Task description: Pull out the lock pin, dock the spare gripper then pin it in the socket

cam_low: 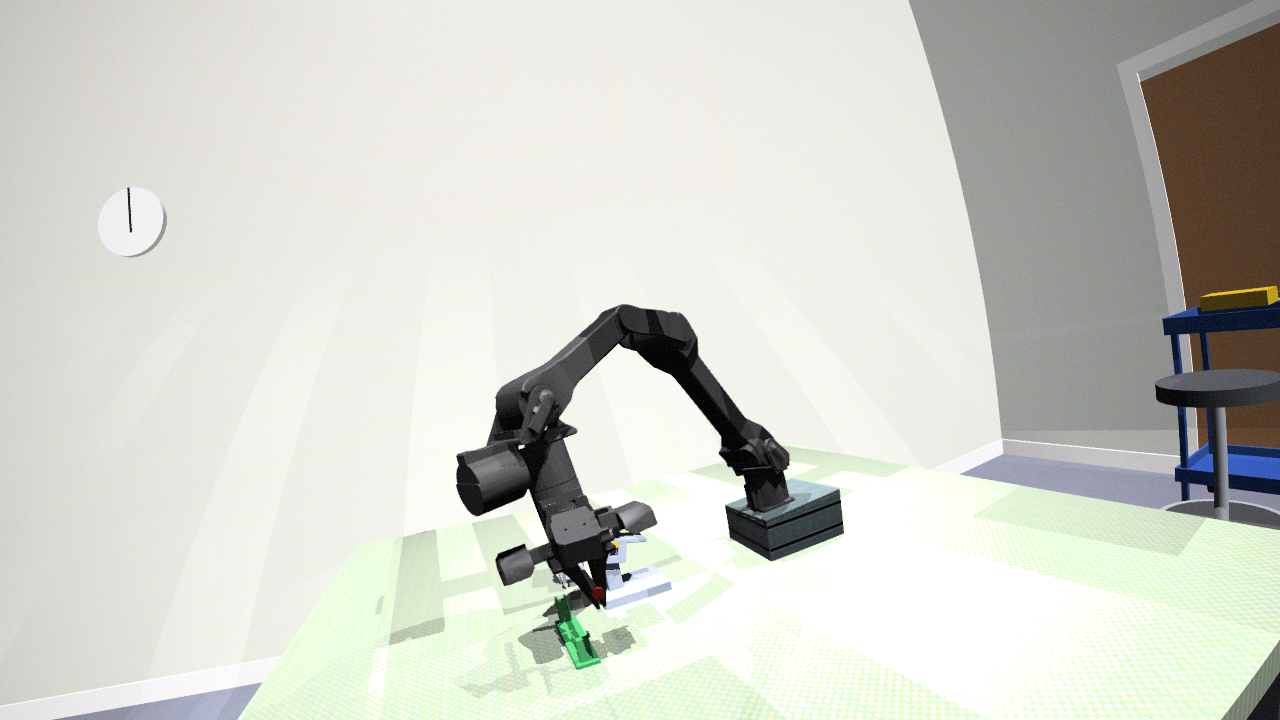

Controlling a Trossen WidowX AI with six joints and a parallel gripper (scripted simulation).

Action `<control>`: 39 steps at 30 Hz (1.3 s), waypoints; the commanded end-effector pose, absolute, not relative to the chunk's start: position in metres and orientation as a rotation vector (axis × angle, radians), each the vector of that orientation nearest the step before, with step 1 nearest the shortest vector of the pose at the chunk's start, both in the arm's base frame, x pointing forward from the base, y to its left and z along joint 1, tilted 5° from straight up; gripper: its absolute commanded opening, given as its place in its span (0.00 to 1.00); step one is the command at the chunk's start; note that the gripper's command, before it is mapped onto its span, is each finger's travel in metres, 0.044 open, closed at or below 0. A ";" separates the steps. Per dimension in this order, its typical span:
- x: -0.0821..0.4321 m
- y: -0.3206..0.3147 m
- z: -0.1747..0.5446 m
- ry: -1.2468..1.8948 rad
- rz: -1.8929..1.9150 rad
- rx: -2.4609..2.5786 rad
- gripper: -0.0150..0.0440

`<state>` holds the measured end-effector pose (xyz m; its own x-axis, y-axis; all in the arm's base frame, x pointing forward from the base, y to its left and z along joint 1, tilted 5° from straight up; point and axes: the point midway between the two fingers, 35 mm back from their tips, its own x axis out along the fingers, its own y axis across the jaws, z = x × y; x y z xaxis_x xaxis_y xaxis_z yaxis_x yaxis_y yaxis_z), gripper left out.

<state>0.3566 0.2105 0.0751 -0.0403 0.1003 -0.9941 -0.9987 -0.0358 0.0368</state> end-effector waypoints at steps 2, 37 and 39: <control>0.369 0.215 0.076 1.142 1.308 -1.141 0.25; 0.384 0.217 0.036 1.132 1.304 -1.144 0.25; 0.384 0.217 0.033 1.130 1.304 -1.144 0.25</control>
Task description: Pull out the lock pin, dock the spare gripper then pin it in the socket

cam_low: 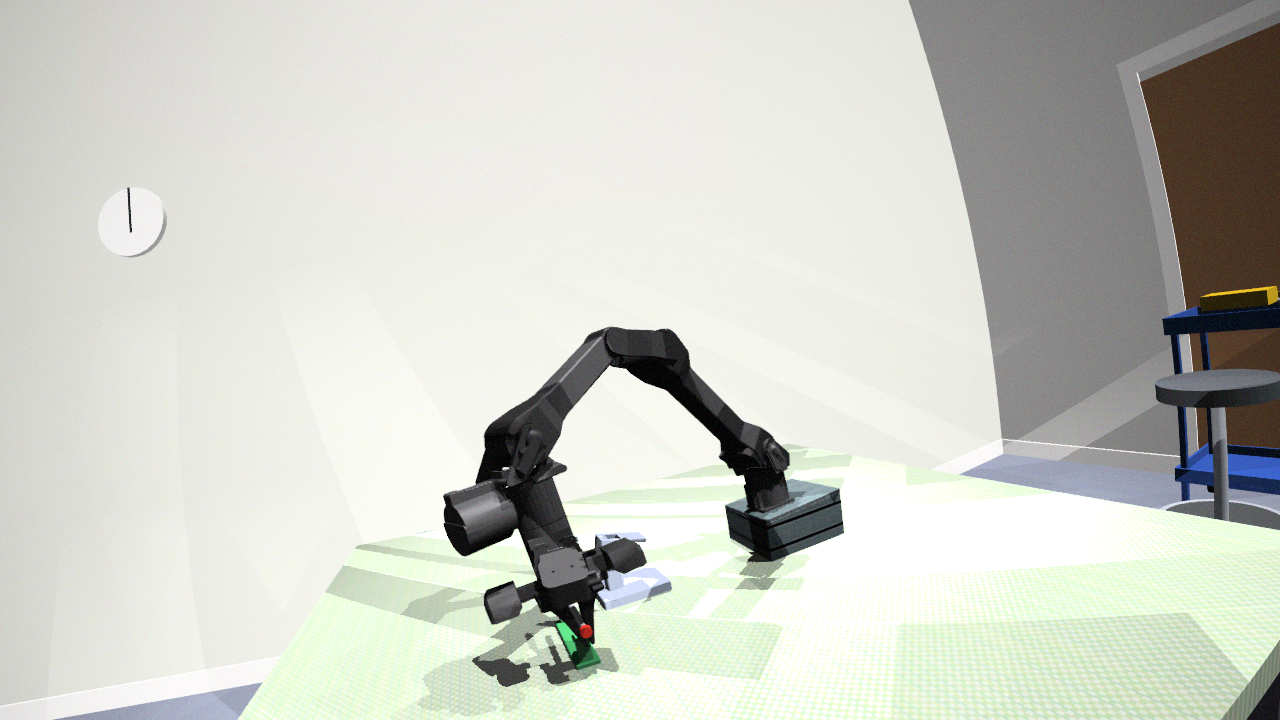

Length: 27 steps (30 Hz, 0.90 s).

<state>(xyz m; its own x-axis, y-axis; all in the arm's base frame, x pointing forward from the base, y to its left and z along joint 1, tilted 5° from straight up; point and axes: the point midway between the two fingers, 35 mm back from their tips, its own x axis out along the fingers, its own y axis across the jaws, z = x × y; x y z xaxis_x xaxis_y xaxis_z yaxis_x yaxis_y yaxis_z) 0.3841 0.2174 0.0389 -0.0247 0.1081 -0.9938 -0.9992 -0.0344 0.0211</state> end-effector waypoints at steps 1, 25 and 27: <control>0.384 0.217 0.032 1.130 1.304 -1.144 0.25; 0.386 0.216 0.008 1.119 1.300 -1.147 0.25; 0.386 0.216 0.008 1.119 1.300 -1.147 0.25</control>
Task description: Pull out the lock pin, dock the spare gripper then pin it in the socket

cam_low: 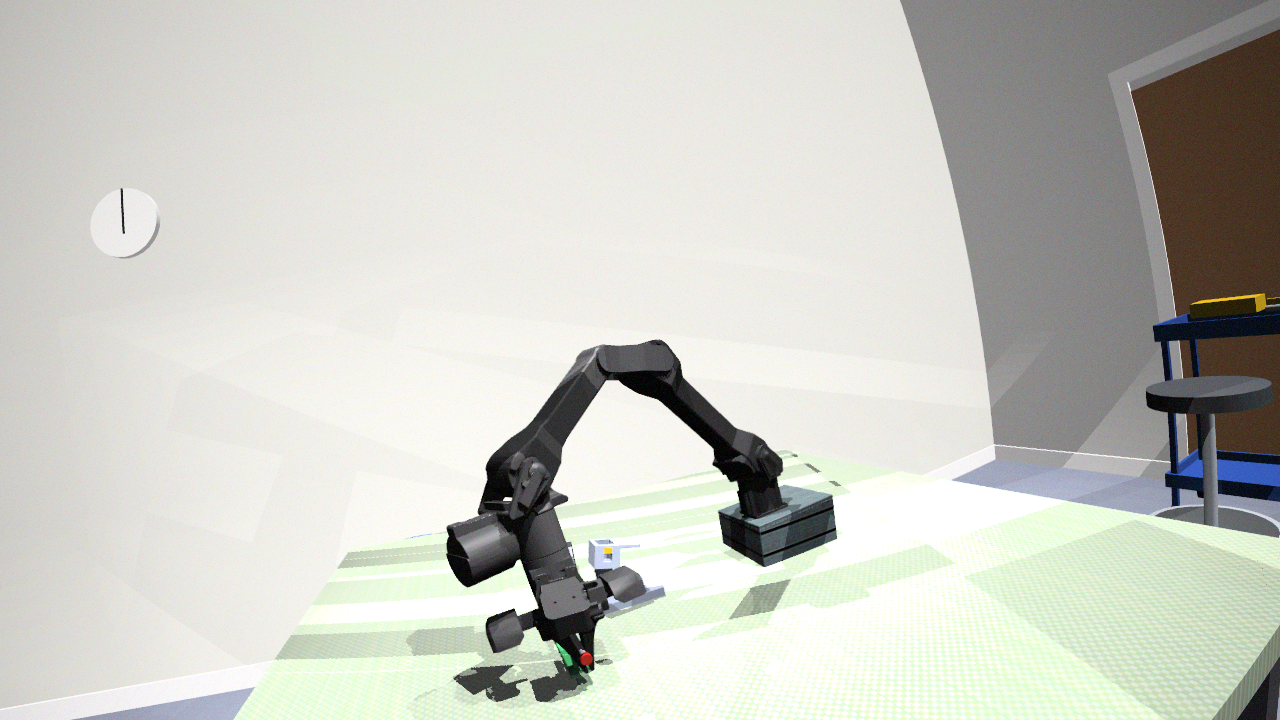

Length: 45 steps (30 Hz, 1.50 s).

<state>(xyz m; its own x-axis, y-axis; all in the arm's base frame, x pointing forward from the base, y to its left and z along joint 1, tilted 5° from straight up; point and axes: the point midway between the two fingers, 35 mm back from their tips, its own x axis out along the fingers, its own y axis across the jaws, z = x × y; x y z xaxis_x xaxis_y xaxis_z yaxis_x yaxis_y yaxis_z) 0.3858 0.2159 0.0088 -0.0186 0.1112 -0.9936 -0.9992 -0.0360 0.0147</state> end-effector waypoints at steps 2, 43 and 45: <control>0.386 0.216 0.008 1.119 1.300 -1.147 0.25; 0.371 0.212 0.035 1.185 1.330 -1.138 0.59; 0.370 0.212 0.038 1.193 1.334 -1.137 0.59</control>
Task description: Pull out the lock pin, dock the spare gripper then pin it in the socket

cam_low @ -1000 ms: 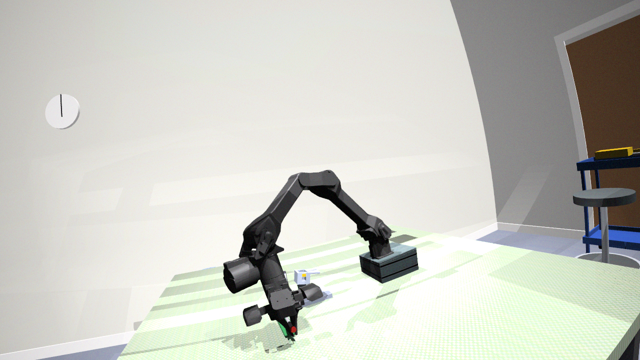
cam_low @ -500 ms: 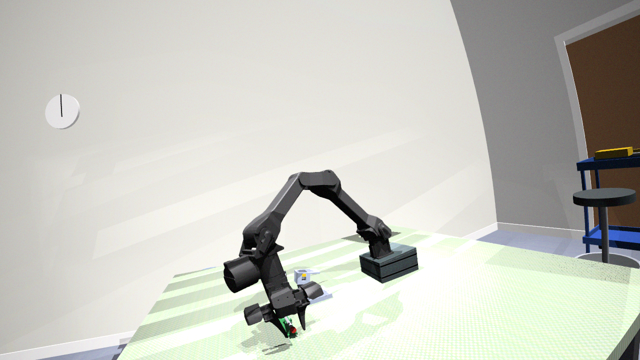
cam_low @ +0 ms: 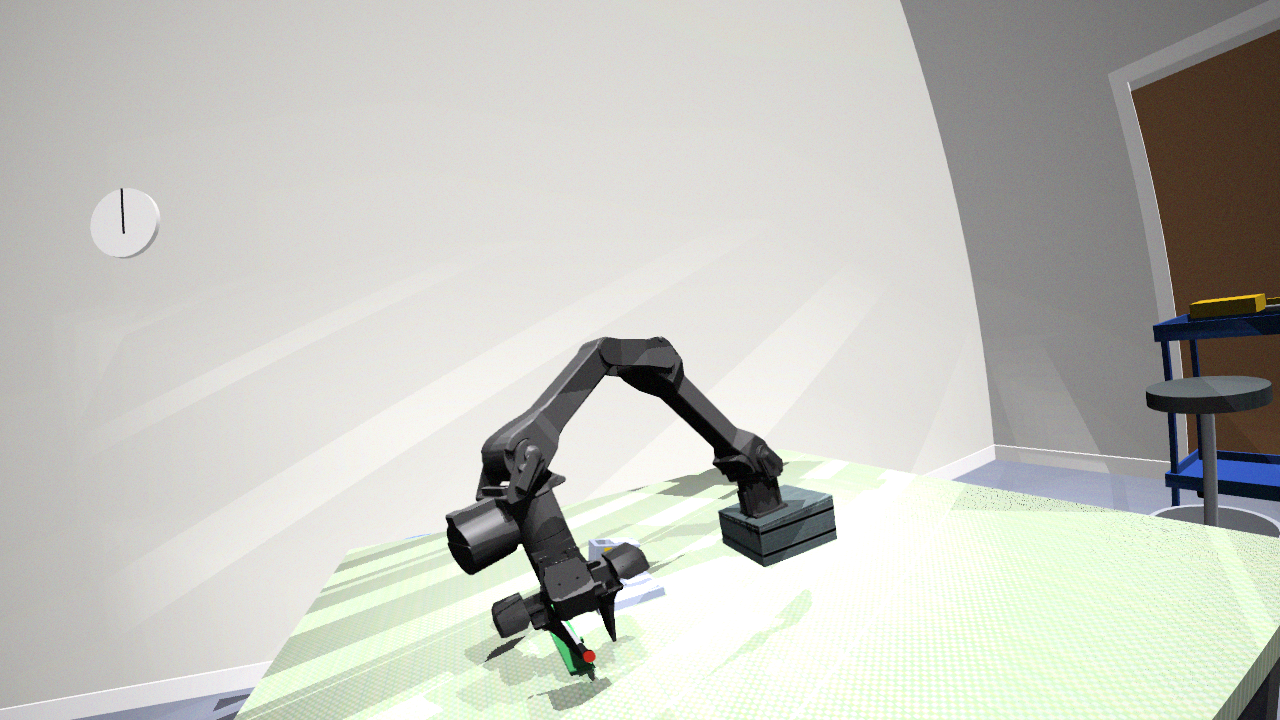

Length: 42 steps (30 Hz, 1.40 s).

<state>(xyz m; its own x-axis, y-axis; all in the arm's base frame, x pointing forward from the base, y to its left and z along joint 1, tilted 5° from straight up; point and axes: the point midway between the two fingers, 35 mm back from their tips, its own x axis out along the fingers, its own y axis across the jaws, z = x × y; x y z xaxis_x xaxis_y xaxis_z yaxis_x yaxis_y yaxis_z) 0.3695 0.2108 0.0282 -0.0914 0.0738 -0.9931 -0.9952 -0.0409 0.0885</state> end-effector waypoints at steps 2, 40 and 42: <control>0.368 0.211 0.040 1.200 1.338 -1.136 0.59; 0.382 0.158 0.125 0.838 1.557 -1.260 0.56; 0.384 0.151 0.132 0.781 1.565 -1.284 0.56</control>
